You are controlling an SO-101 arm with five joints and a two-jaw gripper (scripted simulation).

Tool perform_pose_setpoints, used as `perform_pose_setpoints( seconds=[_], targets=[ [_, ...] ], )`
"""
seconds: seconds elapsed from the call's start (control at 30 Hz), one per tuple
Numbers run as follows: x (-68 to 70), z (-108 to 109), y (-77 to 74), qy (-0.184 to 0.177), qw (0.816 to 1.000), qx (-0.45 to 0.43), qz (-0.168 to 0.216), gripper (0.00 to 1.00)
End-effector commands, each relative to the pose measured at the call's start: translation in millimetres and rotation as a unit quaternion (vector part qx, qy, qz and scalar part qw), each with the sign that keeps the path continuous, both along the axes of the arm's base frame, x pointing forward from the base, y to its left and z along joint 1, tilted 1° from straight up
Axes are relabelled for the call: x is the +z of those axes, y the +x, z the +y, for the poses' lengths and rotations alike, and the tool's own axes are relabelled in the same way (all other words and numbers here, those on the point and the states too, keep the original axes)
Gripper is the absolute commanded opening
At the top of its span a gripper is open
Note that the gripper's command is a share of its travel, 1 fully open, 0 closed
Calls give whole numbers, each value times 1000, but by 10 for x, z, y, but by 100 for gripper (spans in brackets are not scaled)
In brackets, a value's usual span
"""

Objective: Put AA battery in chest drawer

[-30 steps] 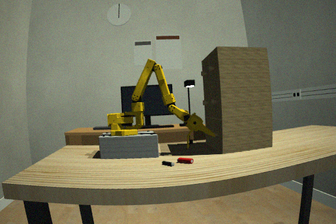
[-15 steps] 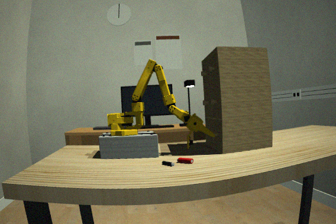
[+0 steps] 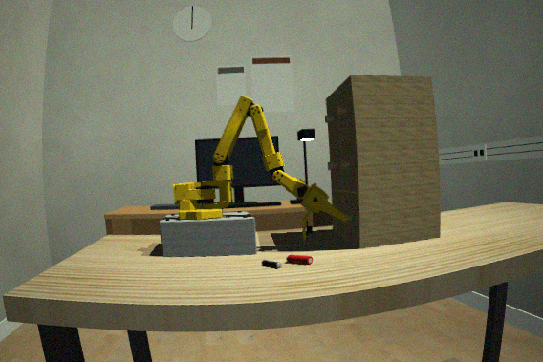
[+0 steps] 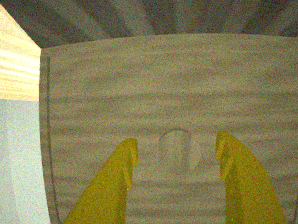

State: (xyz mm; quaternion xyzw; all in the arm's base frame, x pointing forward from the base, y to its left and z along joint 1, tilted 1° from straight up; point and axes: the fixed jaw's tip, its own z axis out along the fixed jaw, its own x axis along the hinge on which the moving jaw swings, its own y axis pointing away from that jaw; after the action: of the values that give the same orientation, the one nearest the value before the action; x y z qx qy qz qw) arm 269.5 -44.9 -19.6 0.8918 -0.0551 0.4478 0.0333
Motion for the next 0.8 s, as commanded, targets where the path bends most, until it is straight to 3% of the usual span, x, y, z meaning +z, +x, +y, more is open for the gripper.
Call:
perform_pose_setpoints(
  seconds=[0.0,0.77],
  targets=[
    [-11,33,19,-1,1000,7,-2,20],
    [-11,33,19,-1,1000,7,-2,5]
  ],
)
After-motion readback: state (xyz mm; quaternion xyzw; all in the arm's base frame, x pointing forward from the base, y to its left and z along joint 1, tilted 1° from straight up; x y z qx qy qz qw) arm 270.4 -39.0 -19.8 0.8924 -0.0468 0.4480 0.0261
